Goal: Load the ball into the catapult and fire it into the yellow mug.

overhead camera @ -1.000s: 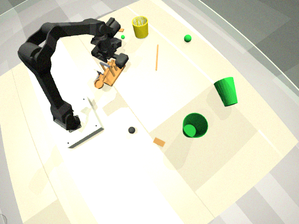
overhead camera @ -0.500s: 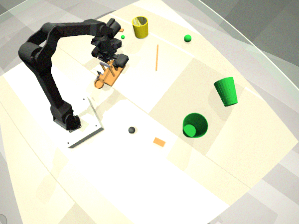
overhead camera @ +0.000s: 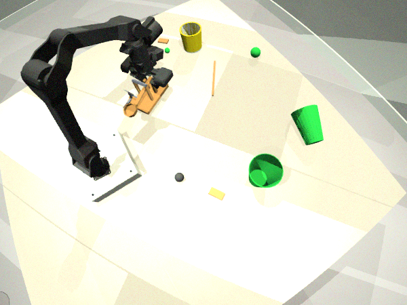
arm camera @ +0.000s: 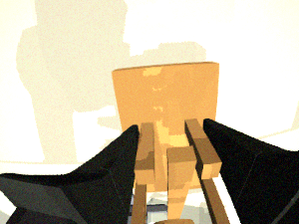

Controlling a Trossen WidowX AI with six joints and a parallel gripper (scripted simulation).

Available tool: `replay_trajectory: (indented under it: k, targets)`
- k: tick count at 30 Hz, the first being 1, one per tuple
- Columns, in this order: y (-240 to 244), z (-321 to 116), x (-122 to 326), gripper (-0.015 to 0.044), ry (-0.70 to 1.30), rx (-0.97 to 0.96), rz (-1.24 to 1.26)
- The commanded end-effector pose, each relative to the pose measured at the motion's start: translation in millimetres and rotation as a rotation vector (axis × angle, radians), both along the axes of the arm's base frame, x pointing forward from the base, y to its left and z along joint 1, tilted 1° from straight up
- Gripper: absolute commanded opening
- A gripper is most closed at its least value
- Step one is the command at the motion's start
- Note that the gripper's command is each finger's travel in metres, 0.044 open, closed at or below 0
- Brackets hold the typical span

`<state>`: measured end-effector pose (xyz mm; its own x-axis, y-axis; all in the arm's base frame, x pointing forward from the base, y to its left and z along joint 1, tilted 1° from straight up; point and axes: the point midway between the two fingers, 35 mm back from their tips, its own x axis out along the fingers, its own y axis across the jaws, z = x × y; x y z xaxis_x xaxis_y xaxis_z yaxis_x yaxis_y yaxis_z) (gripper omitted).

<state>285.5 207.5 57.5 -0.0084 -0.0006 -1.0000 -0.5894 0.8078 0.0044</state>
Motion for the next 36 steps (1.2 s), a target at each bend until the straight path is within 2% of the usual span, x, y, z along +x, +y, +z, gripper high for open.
replay_trajectory:
  k: [1,36]
  targets:
    - [1,17,3,0.0000,-0.020,0.014,-0.001]
    - [2,-29,4,0.0000,-0.017,0.012,-0.002]
